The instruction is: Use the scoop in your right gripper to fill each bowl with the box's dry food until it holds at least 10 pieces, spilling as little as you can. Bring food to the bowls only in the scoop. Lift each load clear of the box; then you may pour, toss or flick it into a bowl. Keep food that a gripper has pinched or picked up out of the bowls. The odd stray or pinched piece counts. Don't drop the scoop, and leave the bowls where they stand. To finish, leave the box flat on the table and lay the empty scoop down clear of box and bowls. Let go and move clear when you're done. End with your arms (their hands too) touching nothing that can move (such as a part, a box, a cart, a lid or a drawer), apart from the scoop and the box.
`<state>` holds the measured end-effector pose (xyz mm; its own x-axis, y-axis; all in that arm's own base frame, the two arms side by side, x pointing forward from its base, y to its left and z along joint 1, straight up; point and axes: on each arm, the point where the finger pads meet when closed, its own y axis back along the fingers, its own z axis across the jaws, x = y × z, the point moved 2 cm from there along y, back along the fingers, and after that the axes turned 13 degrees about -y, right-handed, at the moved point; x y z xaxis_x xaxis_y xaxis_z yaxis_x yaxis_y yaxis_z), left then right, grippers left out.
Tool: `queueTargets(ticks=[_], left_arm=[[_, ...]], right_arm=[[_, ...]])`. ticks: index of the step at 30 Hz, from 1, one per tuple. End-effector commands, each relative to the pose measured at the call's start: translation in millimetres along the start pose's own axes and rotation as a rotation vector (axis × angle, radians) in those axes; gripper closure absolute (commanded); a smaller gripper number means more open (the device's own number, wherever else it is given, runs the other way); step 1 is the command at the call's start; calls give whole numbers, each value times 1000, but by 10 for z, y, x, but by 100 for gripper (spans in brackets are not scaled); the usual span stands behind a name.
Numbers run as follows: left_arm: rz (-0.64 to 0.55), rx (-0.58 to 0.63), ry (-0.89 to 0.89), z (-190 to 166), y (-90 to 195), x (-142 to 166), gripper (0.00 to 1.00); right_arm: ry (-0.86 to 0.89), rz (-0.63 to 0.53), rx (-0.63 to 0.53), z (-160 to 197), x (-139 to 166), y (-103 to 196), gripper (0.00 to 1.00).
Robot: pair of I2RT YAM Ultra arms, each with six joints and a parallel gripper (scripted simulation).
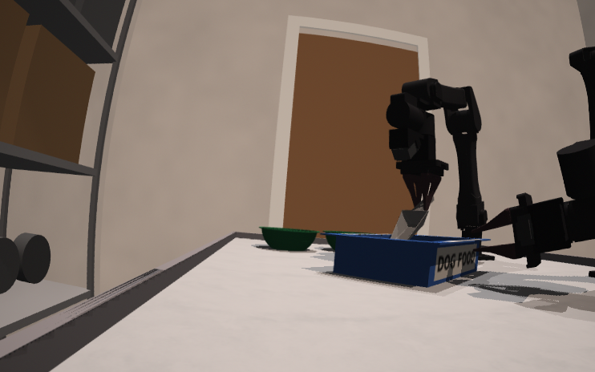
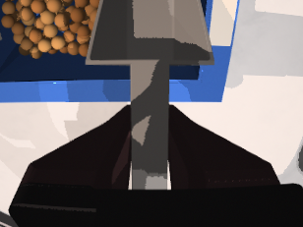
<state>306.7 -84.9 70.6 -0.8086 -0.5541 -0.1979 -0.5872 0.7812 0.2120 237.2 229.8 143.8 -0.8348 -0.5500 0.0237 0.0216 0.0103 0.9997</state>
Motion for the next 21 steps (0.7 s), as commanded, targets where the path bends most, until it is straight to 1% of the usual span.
queueTargets(ticks=[1, 21], left_arm=[[-16, 21, -44, -72, -73, -96, 74], [-16, 23, -51, -78, -290, -99, 74]], right_arm=[[0, -92, -16, 32, -111, 238, 100], [0, -92, -16, 32, -111, 238, 100]])
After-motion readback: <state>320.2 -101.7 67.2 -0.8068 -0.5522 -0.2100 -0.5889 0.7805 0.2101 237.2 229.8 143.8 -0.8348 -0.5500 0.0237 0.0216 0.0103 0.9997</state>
